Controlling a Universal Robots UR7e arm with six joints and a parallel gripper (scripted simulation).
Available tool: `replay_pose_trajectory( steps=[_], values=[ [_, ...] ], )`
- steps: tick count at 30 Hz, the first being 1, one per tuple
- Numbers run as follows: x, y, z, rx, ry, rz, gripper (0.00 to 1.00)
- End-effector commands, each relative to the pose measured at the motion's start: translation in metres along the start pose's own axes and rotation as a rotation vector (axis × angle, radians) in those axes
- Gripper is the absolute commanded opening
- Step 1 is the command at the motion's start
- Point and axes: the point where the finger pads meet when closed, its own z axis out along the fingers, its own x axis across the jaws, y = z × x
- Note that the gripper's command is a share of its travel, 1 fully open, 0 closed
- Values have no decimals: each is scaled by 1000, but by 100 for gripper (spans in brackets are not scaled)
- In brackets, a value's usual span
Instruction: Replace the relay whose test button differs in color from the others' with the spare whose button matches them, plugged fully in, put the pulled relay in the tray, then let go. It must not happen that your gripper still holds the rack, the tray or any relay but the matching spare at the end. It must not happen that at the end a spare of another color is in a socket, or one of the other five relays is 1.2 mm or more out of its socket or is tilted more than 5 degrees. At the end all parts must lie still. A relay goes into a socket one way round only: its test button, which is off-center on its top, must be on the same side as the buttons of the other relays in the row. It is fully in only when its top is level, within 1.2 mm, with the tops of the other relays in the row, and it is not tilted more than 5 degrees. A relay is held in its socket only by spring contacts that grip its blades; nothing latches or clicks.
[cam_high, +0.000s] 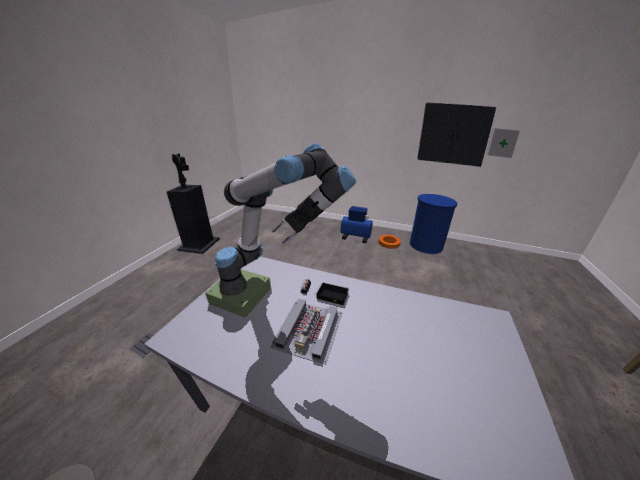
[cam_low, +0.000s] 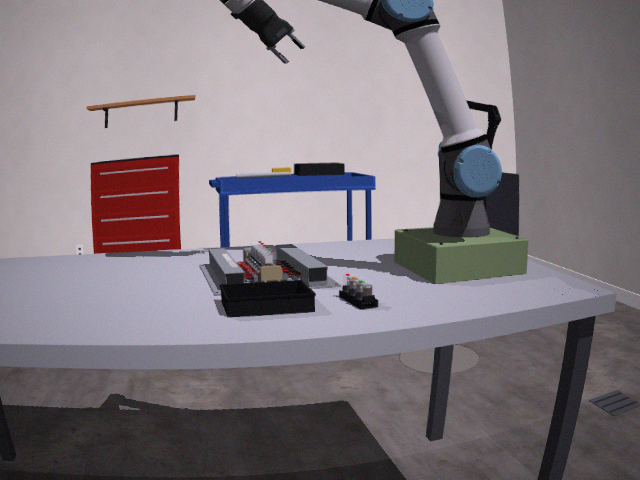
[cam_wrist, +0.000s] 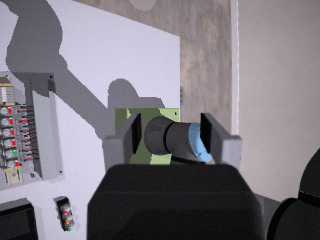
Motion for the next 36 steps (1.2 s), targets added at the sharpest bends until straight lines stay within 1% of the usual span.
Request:
replay_pose_trajectory(
  steps=[1, 4, 16, 17, 21, 33, 34, 36],
  values=[
    [2, 5, -23, 0, 0, 1, 100],
    [4, 13, -58, -2, 2, 1, 100],
    [4, 13, -58, -2, 2, 1, 100],
    [4, 15, -65, 4, -7, 0, 100],
    [7, 25, -111, -2, 2, 1, 100],
    [7, 25, -111, -2, 2, 1, 100],
    [8, 27, -112, 98, -137, 0, 100],
    [8, 29, -127, 48, -67, 0, 100]
  ],
)
